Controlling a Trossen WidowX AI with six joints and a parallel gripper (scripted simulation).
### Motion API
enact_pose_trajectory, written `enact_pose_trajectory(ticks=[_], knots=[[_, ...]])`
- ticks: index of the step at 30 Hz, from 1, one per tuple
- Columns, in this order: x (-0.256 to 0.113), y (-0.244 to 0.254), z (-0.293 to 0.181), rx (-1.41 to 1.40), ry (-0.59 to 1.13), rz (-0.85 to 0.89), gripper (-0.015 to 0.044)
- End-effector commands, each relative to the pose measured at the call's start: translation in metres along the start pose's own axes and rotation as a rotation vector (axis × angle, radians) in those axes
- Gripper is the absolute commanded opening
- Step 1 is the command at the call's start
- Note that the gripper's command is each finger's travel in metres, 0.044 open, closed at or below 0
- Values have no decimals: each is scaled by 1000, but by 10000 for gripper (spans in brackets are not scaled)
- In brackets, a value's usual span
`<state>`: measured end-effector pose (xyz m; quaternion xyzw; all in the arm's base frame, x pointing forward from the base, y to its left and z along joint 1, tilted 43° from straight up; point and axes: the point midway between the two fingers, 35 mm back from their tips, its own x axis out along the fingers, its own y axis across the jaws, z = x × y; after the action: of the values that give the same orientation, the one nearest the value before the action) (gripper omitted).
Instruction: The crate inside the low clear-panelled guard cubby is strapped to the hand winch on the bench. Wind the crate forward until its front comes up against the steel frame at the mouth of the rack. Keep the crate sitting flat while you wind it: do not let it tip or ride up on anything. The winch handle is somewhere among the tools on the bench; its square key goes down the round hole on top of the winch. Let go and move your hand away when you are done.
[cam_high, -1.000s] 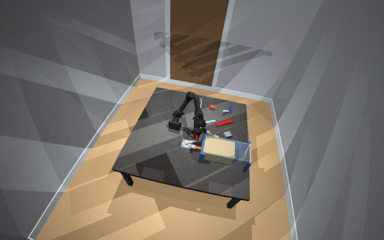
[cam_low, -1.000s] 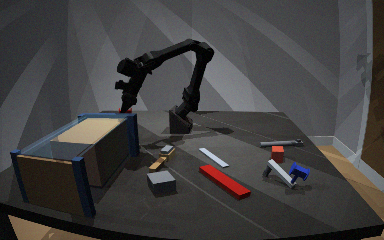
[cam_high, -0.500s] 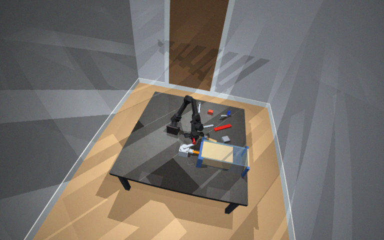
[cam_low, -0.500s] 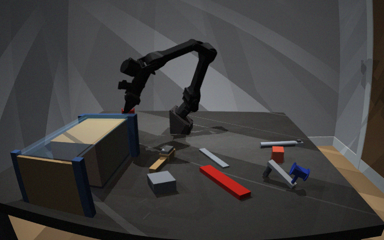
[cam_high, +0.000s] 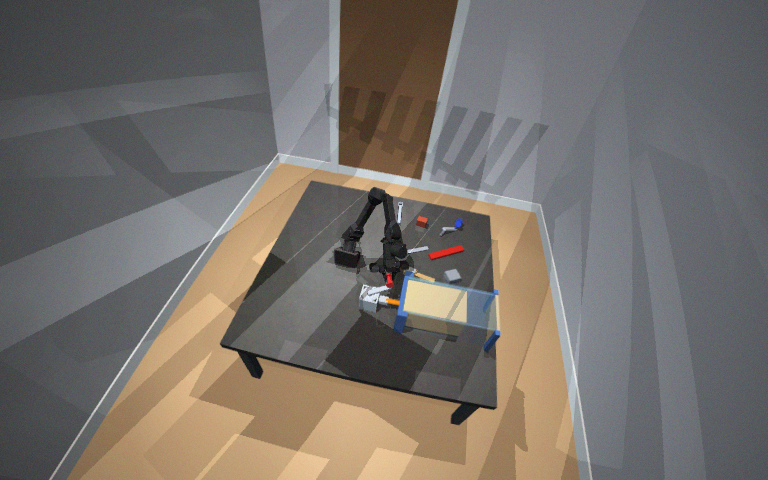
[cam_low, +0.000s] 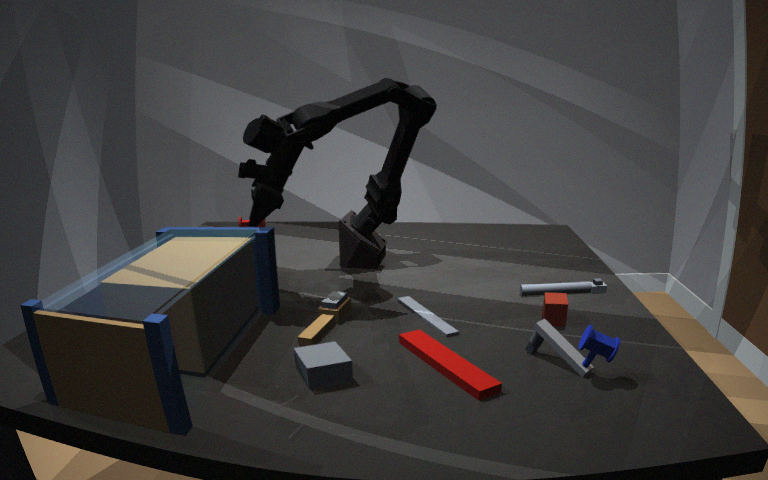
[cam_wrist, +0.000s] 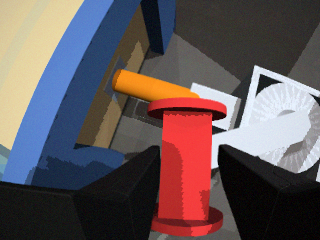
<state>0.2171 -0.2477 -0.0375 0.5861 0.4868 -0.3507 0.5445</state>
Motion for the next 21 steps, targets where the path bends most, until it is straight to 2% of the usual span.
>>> enact_pose_trajectory(ticks=[1, 9, 12, 18, 21], knots=[[0, -2, -2, 2, 7, -10, 236], [0, -2, -2, 2, 7, -10, 440], [-5, -2, 2, 2, 7, -10, 440], [-50, -1, 27, 4, 5, -8, 440], [-57, -2, 30, 4, 5, -8, 440]])
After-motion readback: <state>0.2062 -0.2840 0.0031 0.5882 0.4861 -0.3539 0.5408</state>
